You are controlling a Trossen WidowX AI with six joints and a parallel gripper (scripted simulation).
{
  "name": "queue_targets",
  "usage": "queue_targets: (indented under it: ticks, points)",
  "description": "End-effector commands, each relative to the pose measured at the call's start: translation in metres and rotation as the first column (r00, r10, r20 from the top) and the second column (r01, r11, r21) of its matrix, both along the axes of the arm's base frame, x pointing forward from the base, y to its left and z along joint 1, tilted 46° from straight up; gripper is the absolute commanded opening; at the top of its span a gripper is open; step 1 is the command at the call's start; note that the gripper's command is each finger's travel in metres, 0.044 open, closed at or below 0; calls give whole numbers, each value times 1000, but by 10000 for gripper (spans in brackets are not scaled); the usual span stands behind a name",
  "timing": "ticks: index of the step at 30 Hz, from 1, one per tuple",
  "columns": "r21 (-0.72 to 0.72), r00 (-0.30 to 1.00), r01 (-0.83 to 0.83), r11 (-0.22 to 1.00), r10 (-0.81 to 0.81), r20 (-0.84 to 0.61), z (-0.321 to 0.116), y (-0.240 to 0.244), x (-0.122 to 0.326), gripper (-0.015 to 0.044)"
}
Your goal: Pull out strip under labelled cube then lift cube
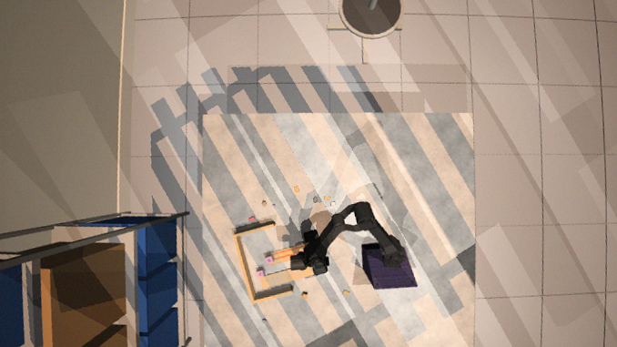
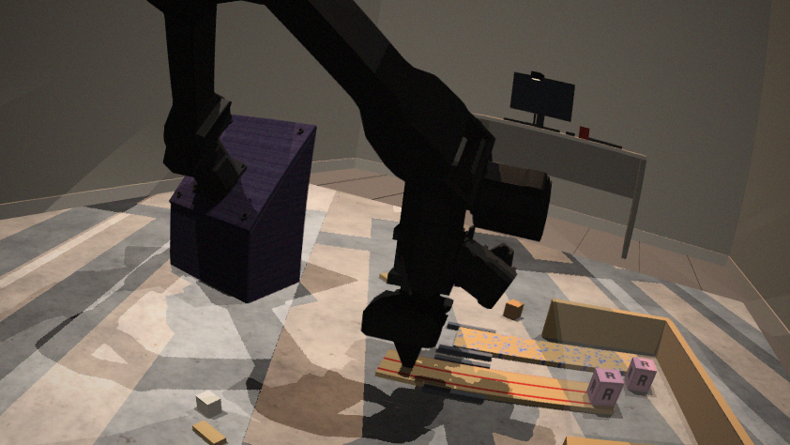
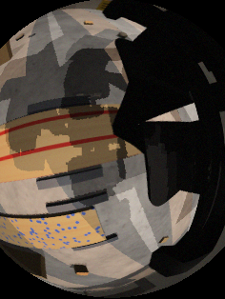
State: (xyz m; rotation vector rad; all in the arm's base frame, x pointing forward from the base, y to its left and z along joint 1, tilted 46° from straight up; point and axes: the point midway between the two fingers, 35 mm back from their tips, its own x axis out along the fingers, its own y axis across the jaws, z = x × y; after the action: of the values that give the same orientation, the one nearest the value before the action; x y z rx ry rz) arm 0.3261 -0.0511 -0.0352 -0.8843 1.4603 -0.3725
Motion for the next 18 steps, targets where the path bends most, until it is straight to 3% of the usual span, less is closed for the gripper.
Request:
queue_targets:
  ticks: [1, 18]
  points:
    - [-5, 1000, 7, 1000, -7, -17, -1, -6, -11, 0]
    - [-6, 1000, 7, 1000, -7, -19, 2, -13, -36, 0]
